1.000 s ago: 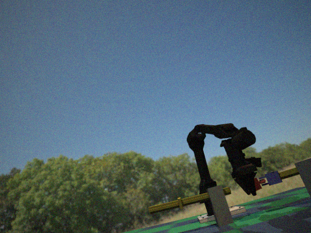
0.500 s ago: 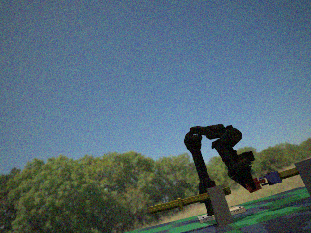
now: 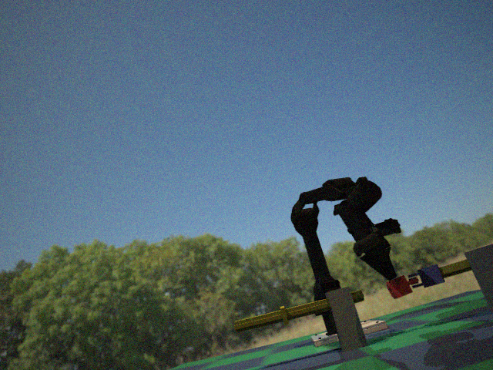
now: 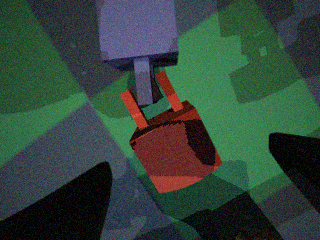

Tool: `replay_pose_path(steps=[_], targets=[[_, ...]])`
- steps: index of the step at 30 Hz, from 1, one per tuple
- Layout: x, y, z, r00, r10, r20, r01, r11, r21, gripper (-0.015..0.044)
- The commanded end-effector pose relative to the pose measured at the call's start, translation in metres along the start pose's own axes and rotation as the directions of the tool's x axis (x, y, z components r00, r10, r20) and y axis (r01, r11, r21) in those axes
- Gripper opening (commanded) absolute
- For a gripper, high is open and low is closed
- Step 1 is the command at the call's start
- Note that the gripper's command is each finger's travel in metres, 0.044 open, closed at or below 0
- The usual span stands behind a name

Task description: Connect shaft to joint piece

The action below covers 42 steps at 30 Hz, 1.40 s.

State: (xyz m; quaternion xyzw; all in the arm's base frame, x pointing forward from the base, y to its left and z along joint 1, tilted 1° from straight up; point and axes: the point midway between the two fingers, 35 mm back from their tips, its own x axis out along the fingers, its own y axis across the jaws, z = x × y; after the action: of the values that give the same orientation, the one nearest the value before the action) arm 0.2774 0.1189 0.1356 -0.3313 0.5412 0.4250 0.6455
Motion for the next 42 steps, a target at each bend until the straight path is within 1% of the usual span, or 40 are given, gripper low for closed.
replay_pose_path(steps=[1,6,12,18,24,26,32,34,39,42], targets=[[-0.014,0.0,0.005,1.0,-0.017,-0.02,0.02,0.99,0.137,0.044],[-0.032,0.001,0.01,0.999,-0.036,-0.039,0.046,0.953,0.3,0.044],[-0.054,0.004,0.015,0.996,-0.059,-0.061,0.082,0.872,0.483,0.044],[-0.075,0.007,0.018,0.993,-0.084,-0.082,0.117,0.754,0.646,0.044],[-0.096,0.012,0.019,0.989,-0.108,-0.103,0.148,0.606,0.782,0.044],[-0.101,0.014,0.019,0.988,-0.114,-0.108,0.153,0.57,0.807,0.044],[-0.101,0.013,0.018,0.987,-0.113,-0.11,0.155,0.562,0.813,0.044],[-0.097,0.007,0.005,0.986,-0.104,-0.129,0.165,0.532,0.83,0.044],[-0.083,-0.01,-0.044,0.979,-0.058,-0.193,0.2,0.414,0.888,0.044],[-0.081,-0.012,-0.051,0.978,-0.05,-0.2,0.203,0.398,0.895,0.044]])
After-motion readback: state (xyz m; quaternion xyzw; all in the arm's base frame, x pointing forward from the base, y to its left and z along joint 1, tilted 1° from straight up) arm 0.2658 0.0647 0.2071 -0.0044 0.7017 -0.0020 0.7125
